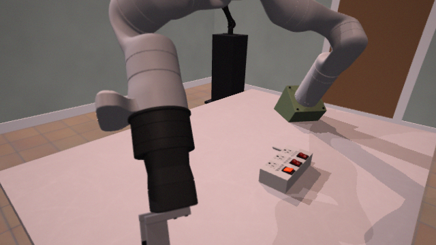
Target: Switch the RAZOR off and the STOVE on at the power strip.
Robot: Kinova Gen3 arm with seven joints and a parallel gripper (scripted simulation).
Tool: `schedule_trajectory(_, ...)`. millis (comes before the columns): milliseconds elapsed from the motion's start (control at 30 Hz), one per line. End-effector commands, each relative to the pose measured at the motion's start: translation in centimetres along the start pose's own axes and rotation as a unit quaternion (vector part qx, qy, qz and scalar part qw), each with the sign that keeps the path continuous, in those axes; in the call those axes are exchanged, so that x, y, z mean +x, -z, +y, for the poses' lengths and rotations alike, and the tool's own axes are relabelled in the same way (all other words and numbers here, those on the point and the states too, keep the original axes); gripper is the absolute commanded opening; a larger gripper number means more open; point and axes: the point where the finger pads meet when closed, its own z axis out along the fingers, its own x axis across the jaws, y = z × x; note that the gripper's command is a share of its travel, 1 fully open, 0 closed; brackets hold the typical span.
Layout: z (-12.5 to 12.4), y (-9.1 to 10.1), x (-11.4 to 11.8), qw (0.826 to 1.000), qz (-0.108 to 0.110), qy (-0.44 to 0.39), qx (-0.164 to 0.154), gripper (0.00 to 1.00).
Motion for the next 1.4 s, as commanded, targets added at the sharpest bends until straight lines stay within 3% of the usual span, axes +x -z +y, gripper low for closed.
schedule_trajectory(0, -0.1, 0.1, -0.1, 1.000, 0.000, 0.001, 0.001, 1.00)
schedule_trajectory(833, 0.6, 0.4, -0.9, 1.000, -0.001, -0.010, 0.001, 1.00)
schedule_trajectory(1100, 2.9, 1.1, -2.5, 1.000, 0.004, -0.029, -0.006, 1.00)
schedule_trajectory(1367, 9.1, 2.2, -4.8, 0.996, 0.028, -0.086, -0.020, 1.00)
